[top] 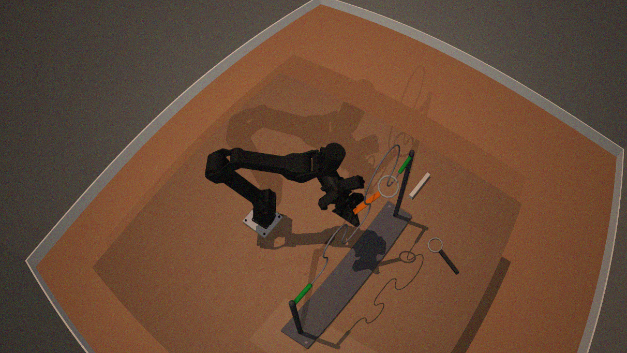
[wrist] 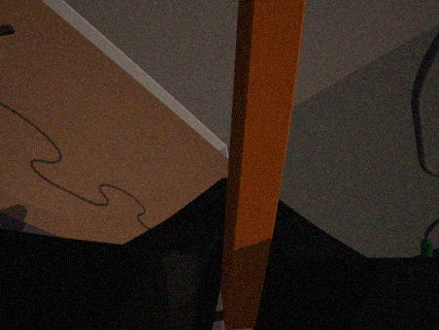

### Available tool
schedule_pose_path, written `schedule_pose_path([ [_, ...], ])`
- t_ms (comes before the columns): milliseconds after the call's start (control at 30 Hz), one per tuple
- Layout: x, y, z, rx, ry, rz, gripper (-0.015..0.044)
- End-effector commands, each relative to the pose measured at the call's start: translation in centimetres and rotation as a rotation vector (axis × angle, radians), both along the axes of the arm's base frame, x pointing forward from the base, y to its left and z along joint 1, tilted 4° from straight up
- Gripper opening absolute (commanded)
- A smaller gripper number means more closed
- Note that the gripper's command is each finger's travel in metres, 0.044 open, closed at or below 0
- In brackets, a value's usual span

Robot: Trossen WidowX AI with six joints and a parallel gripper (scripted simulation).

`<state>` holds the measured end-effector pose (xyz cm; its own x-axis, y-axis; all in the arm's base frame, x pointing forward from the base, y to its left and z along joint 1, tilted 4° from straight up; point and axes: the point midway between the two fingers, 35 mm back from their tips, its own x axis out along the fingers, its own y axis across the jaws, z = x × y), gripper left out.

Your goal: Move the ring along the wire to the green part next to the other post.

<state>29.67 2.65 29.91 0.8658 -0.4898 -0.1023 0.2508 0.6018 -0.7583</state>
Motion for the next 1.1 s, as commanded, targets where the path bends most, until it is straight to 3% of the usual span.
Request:
schedule_pose_path([
  [0,0.2,1.0,-0.8,0.089,-0.013,0.013,-0.0150],
  [1067,1.6,11.0,-5.1,0.739,-0.083,0.070,-0.0150],
])
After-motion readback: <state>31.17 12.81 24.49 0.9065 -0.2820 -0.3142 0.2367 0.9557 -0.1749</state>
